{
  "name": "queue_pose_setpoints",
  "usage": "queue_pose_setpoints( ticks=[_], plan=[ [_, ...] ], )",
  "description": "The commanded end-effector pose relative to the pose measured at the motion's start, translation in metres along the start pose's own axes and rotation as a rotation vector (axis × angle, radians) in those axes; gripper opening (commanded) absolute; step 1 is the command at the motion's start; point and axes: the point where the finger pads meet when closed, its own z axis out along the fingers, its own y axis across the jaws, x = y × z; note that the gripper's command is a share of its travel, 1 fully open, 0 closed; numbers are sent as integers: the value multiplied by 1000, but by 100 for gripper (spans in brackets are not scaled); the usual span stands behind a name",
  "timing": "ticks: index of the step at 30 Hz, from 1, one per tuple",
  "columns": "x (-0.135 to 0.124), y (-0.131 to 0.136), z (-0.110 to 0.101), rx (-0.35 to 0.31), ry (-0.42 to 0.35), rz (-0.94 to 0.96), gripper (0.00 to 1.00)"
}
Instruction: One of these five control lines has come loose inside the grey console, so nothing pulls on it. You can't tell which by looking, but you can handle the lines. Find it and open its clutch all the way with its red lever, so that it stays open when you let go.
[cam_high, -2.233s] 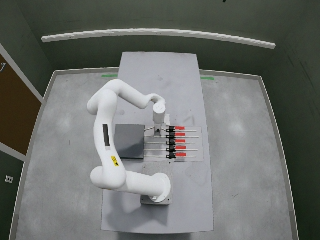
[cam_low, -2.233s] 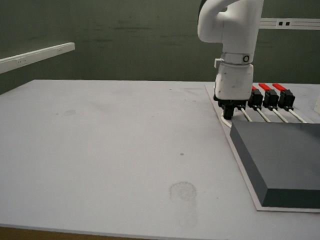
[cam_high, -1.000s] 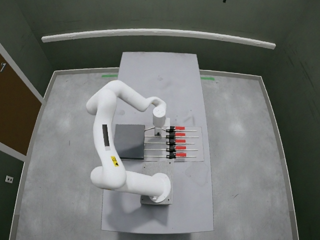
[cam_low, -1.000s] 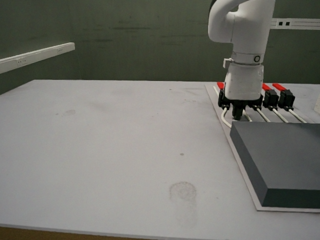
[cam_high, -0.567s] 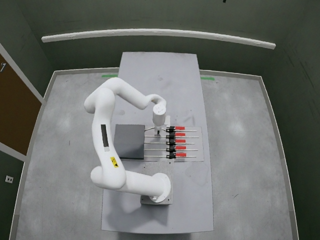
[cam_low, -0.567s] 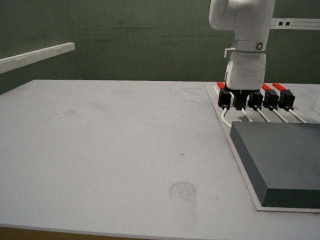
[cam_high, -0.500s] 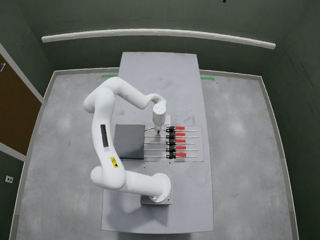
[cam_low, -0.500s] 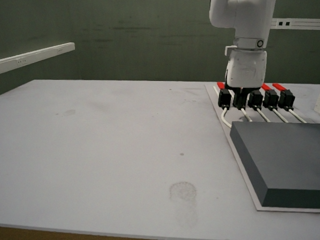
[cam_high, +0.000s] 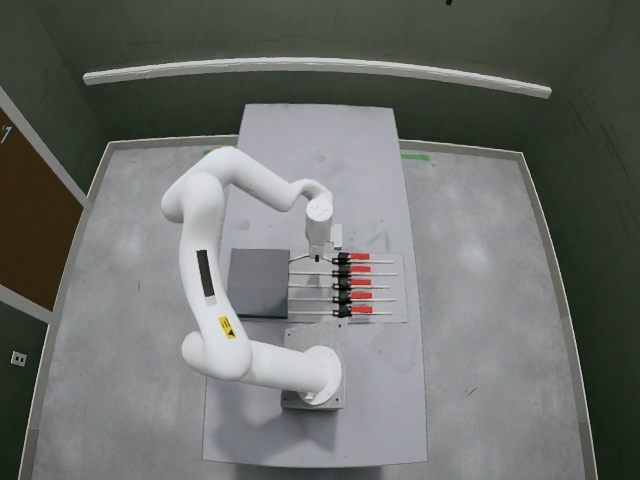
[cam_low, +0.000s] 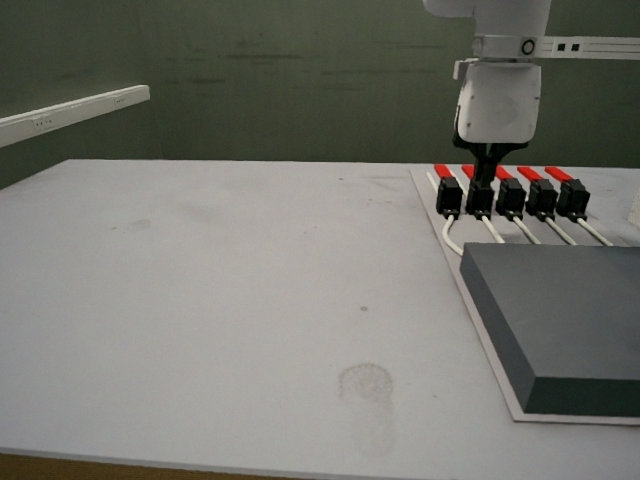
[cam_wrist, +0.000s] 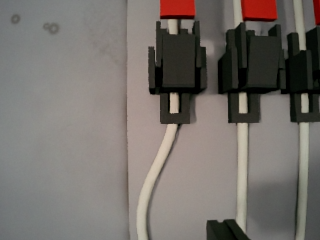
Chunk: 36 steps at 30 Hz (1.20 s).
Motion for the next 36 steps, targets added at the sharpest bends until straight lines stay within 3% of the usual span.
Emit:
queue_pose_setpoints(
  ticks=[1, 6, 9, 36],
  plan=[
    [-1, -1, -2, 1, 0, 0, 0],
    [-54, -4, -32, 1, 0, 0, 0],
    [-67, -4, -40, 1, 0, 0, 0],
    [-68, -4, -40, 1, 0, 0, 0]
  ],
)
